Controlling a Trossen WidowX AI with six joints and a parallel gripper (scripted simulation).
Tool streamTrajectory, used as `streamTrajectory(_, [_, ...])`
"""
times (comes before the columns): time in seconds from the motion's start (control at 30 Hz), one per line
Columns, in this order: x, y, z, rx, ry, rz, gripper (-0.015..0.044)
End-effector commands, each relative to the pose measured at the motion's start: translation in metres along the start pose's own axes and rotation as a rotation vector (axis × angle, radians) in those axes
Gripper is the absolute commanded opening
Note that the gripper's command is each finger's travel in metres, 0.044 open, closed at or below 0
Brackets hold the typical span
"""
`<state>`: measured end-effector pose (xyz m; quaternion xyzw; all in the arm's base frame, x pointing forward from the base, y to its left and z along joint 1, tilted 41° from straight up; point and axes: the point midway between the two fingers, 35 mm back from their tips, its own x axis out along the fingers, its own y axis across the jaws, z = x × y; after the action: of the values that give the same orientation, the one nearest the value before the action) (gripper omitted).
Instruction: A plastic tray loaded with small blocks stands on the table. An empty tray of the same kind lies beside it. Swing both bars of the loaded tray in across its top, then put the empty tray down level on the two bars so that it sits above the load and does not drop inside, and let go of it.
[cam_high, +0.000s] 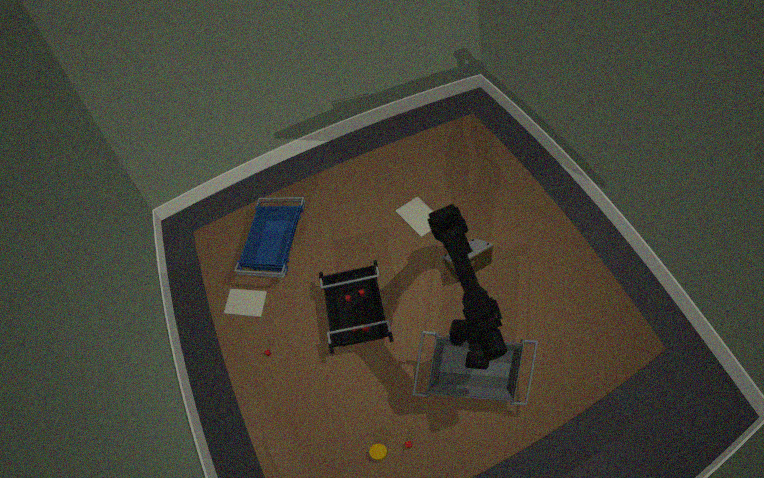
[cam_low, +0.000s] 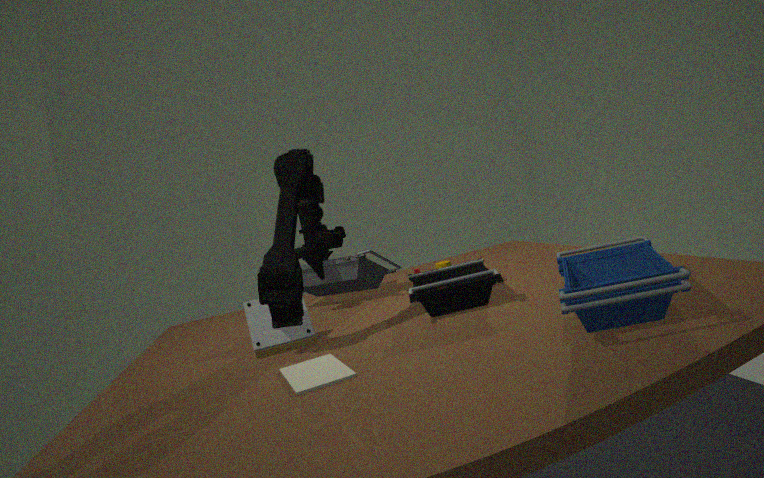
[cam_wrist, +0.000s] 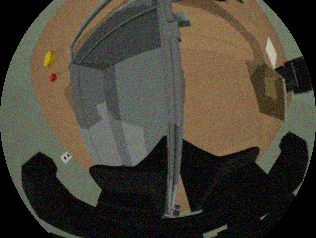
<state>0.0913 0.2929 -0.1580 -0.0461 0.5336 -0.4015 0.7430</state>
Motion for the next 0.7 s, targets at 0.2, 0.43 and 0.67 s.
streamTrajectory(0.2, [-0.036, 0.003, -0.001, 0.008, 0.009, 0.022, 0.0000])
streamTrajectory(0.43, [-0.075, -0.001, 0.000, 0.007, 0.009, 0.022, 0.0000])
streamTrajectory(0.67, [-0.104, -0.008, 0.002, 0.007, 0.009, 0.021, 0.0000])
